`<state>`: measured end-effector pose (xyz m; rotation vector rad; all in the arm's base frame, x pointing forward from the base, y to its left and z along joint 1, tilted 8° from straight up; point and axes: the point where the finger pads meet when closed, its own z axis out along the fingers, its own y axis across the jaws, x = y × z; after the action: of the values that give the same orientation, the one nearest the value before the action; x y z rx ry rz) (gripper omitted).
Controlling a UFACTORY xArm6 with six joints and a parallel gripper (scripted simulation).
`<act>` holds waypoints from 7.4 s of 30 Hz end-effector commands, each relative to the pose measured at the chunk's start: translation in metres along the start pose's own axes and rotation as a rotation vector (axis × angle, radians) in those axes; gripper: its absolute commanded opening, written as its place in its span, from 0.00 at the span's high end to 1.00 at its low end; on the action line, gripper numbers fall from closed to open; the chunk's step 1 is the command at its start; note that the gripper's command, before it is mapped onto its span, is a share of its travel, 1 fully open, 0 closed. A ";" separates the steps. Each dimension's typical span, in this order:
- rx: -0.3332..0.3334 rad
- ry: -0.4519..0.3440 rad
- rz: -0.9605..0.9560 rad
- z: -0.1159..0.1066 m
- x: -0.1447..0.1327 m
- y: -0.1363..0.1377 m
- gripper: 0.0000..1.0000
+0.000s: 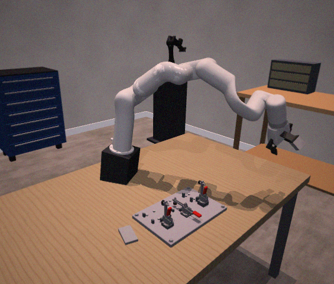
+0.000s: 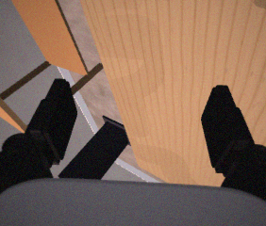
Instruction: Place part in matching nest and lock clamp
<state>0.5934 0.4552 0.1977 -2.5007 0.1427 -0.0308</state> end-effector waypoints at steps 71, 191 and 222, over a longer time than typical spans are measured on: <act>-0.492 0.110 -0.132 -0.193 -0.106 0.385 0.00; -0.561 0.077 -0.168 -0.203 -0.167 0.442 0.53; -0.561 0.077 -0.168 -0.203 -0.167 0.442 0.53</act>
<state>0.3721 0.0004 0.0984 -3.0681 -0.0352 -0.1733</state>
